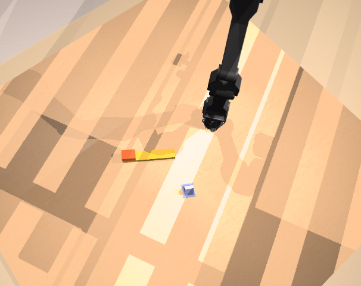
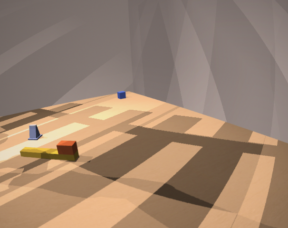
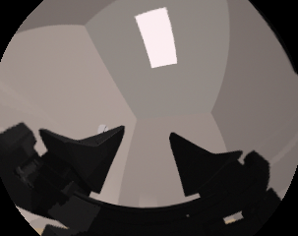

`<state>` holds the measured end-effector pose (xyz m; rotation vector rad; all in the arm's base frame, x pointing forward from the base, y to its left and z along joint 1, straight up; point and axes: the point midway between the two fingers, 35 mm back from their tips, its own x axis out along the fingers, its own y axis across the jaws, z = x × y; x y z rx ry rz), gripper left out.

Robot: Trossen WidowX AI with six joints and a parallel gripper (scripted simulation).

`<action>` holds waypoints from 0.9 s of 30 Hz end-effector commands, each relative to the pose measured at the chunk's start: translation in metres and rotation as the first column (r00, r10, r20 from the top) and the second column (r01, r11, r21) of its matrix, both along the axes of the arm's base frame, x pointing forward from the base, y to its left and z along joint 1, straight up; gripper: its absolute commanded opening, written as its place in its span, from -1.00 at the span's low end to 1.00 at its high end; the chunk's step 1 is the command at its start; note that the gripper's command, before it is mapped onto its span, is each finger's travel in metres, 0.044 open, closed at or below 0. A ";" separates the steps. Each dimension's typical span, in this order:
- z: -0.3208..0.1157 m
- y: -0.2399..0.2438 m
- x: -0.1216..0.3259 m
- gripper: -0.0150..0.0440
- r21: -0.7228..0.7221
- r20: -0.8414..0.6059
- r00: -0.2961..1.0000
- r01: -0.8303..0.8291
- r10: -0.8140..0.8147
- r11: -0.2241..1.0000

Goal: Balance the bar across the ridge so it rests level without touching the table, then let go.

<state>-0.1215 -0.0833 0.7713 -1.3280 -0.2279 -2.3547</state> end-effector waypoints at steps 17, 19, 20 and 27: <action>-0.056 -0.101 -0.023 0.58 0.333 0.097 0.994 -0.085 0.056 0.939; -0.063 -0.113 -0.022 0.58 0.373 0.099 0.993 -0.094 0.061 0.923; -0.066 -0.118 -0.021 0.58 0.393 0.099 0.993 -0.098 0.064 0.914; -0.090 -0.155 -0.010 0.58 0.512 0.089 0.991 -0.133 0.101 0.849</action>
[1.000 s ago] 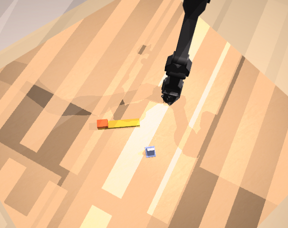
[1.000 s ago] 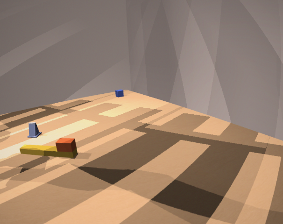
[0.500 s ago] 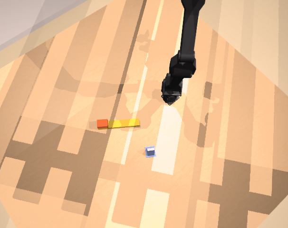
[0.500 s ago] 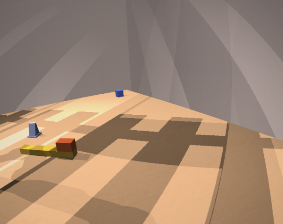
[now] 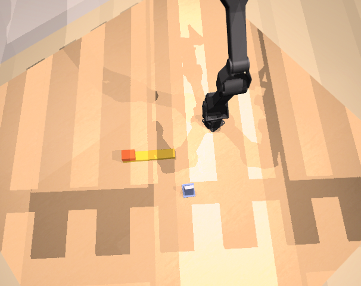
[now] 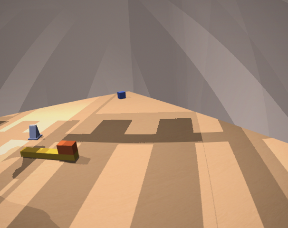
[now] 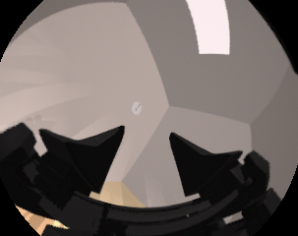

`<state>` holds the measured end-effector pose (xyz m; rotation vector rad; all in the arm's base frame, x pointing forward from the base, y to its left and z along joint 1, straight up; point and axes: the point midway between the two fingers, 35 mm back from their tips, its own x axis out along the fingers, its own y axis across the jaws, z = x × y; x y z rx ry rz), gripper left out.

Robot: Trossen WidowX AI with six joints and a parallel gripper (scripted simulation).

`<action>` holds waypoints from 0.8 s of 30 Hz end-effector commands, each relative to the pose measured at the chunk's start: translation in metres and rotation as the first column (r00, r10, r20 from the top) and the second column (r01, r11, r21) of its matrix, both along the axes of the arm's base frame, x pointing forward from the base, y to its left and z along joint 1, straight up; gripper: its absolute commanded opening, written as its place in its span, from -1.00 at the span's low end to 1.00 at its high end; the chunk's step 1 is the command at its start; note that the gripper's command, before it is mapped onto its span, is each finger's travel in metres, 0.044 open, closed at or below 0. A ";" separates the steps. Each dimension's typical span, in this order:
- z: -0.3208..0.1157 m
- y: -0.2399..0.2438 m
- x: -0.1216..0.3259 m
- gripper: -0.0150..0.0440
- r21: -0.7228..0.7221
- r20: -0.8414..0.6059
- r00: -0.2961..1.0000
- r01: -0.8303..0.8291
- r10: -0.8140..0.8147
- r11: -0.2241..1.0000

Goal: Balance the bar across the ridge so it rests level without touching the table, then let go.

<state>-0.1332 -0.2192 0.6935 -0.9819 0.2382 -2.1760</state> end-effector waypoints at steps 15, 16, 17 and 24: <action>-0.056 -0.075 0.046 0.58 0.266 -0.067 0.984 -0.143 0.166 0.953; -0.060 -0.079 0.049 0.58 0.286 -0.073 0.982 -0.149 0.177 0.947; -0.064 -0.083 0.053 0.58 0.305 -0.079 0.979 -0.155 0.187 0.940; -0.083 -0.102 0.087 0.58 0.383 -0.099 0.948 -0.244 0.303 0.891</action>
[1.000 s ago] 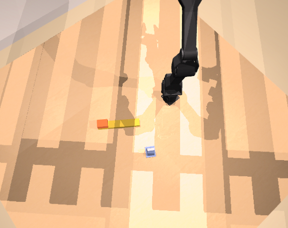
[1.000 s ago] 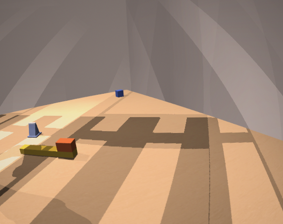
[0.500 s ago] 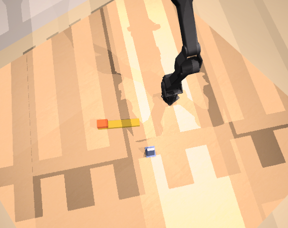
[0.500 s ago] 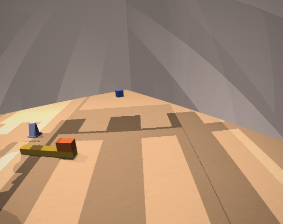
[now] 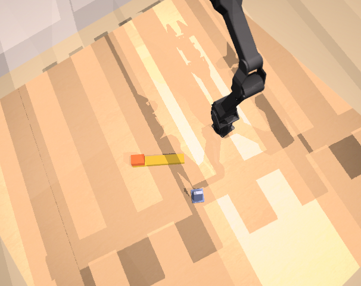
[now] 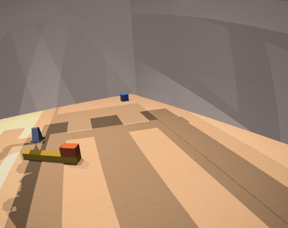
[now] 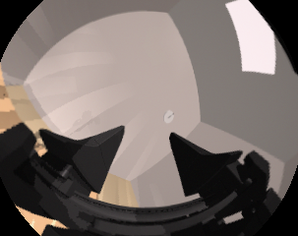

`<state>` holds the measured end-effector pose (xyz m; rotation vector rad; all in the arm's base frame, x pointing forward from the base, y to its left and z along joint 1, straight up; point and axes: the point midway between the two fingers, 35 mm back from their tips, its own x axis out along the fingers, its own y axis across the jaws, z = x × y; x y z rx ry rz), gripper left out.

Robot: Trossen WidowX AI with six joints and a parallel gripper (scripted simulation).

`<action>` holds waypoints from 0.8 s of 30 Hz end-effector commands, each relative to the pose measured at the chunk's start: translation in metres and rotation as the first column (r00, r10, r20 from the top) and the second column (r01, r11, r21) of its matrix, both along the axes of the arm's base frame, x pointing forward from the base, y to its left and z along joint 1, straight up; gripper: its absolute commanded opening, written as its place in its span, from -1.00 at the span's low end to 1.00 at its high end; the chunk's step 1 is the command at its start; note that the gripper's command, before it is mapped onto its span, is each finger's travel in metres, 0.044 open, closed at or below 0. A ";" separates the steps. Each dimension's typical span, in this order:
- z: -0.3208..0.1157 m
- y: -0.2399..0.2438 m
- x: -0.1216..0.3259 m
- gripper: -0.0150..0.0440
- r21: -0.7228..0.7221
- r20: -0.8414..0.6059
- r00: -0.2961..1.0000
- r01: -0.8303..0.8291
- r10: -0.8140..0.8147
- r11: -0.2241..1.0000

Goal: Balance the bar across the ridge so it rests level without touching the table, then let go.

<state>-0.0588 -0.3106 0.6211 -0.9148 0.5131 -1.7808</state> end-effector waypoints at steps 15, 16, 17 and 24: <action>-0.076 -0.049 0.081 0.58 0.295 -0.189 0.955 -0.169 0.230 0.941; -0.081 -0.050 0.087 0.58 0.311 -0.203 0.947 -0.177 0.247 0.934; -0.086 -0.051 0.093 0.58 0.328 -0.217 0.940 -0.184 0.264 0.927; -0.121 -0.054 0.133 0.58 0.439 -0.311 0.867 -0.231 0.389 0.868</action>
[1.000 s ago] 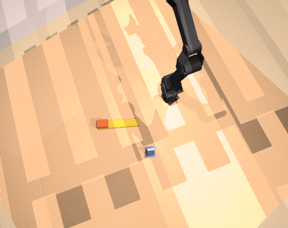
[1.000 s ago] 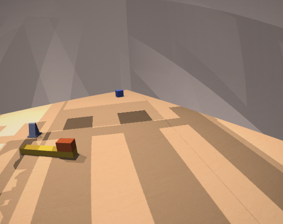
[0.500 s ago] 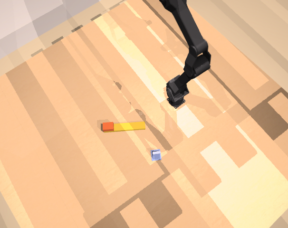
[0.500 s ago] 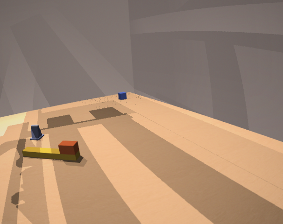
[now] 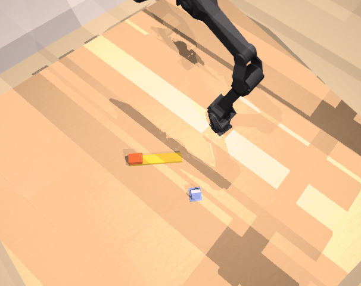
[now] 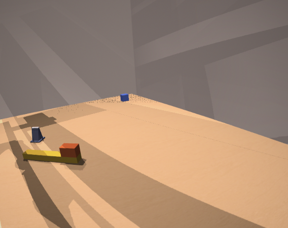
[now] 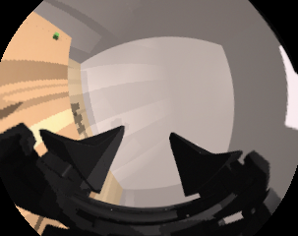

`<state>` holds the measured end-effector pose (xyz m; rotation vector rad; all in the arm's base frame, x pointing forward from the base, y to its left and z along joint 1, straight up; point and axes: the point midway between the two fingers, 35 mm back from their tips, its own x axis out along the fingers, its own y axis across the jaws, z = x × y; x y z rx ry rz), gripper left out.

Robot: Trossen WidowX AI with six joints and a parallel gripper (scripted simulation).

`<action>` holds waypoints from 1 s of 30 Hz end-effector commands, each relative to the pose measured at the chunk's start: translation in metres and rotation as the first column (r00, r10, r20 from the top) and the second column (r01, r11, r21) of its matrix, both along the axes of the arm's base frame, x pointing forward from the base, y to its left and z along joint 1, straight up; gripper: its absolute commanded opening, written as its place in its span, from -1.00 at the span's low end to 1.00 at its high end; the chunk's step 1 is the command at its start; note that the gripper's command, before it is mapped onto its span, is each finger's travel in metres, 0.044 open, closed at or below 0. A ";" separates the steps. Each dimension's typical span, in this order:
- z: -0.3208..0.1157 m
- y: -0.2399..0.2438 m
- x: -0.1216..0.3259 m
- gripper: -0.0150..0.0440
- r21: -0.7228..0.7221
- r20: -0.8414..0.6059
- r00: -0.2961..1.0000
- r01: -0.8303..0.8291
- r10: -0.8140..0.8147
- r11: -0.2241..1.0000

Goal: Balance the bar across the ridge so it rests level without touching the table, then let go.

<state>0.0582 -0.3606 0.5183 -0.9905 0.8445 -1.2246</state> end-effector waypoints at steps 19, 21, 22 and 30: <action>-0.117 0.017 0.123 0.58 0.318 -0.368 0.830 -0.311 0.419 0.896; -0.127 0.022 0.133 0.58 0.347 -0.397 0.794 -0.334 0.460 0.876; -0.133 0.025 0.138 0.58 0.362 -0.412 0.774 -0.345 0.480 0.866; -0.174 0.053 0.175 0.58 0.475 -0.509 0.584 -0.422 0.633 0.772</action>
